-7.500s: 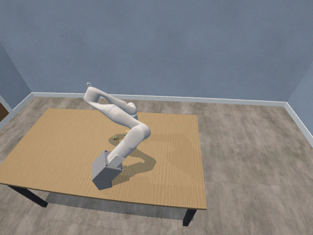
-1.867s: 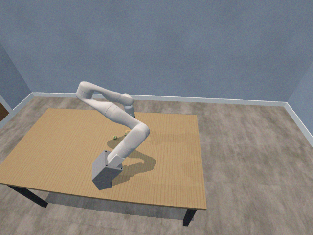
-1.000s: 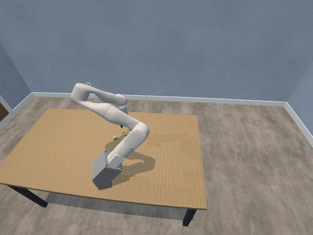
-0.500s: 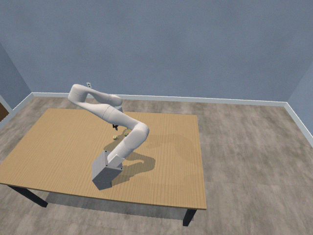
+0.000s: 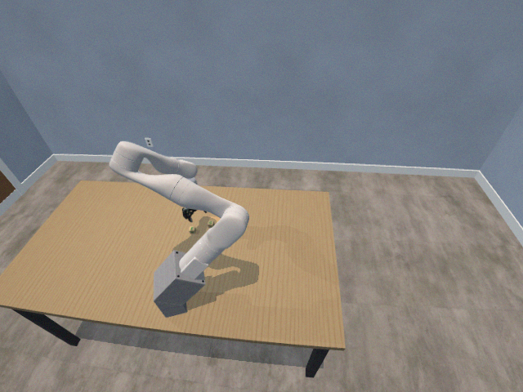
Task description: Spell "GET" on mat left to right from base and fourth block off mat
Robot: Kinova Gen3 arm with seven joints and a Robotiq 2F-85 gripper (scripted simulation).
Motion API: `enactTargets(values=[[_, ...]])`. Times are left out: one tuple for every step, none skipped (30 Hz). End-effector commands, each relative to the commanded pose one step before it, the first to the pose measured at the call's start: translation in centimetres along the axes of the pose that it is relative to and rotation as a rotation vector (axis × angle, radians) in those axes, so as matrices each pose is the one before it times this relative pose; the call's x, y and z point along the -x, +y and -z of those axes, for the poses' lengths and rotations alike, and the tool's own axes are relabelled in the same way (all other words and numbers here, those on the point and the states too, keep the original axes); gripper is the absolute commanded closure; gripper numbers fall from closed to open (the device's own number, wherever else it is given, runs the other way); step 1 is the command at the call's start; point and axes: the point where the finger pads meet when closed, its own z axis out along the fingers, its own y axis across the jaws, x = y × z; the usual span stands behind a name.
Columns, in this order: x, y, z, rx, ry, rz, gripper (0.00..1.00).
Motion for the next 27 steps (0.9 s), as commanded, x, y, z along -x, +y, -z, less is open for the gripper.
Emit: enactTargets(values=[[0.589, 0.642, 0.202, -0.0005, -0.00963, 0.08683, 0.0], [0.108, 0.182, -0.018, -0.00019, 0.00054, 0.03712, 0.0], [0.111, 0.175, -0.018, -0.00018, 0.00055, 0.03633, 0.0], [0.113, 0.167, -0.018, -0.00017, 0.00057, 0.03552, 0.0], [0.115, 0.16, -0.018, -0.00016, 0.00058, 0.03469, 0.0], [0.116, 0.152, -0.018, -0.00014, 0.00059, 0.03383, 0.0], [0.117, 0.145, -0.018, -0.00013, 0.00059, 0.03295, 0.0], [0.117, 0.137, -0.017, -0.00012, 0.0006, 0.03205, 0.0], [0.0, 0.0, 0.0, 0.0, 0.0, 0.0, 0.0], [0.0, 0.0, 0.0, 0.0, 0.0, 0.0, 0.0], [0.117, 0.13, -0.017, -0.0001, 0.0006, 0.03112, 0.0], [0.116, 0.123, -0.017, -0.00009, 0.0006, 0.03018, 0.0], [0.115, 0.116, -0.017, -0.00007, 0.0006, 0.02922, 0.0], [0.114, 0.109, -0.016, -0.00006, 0.00059, 0.02825, 0.0], [0.112, 0.102, -0.016, -0.00005, 0.00058, 0.02726, 0.0], [0.109, 0.096, -0.016, -0.00004, 0.00058, 0.02626, 0.0], [0.107, 0.09, -0.015, -0.00002, 0.00057, 0.02525, 0.0], [0.104, 0.084, -0.015, -0.00001, 0.00055, 0.02423, 0.0], [0.101, 0.078, -0.014, 0.0, 0.00054, 0.02321, 0.0], [0.098, 0.073, -0.014, 0.00001, 0.00052, 0.02217, 0.0], [0.094, 0.068, -0.013, 0.00001, 0.00051, 0.02114, 0.0], [0.091, 0.063, -0.013, 0.00002, 0.00049, 0.0201, 0.0], [0.087, 0.058, -0.012, 0.00003, 0.00047, 0.01907, 0.0], [0.083, 0.053, -0.012, 0.00003, 0.00045, 0.01803, 0.0], [0.079, 0.049, -0.011, 0.00004, 0.00043, 0.017, 0.0], [0.0, 0.0, 0.0, 0.0, 0.0, 0.0, 0.0], [0.0, 0.0, 0.0, 0.0, 0.0, 0.0, 0.0]])
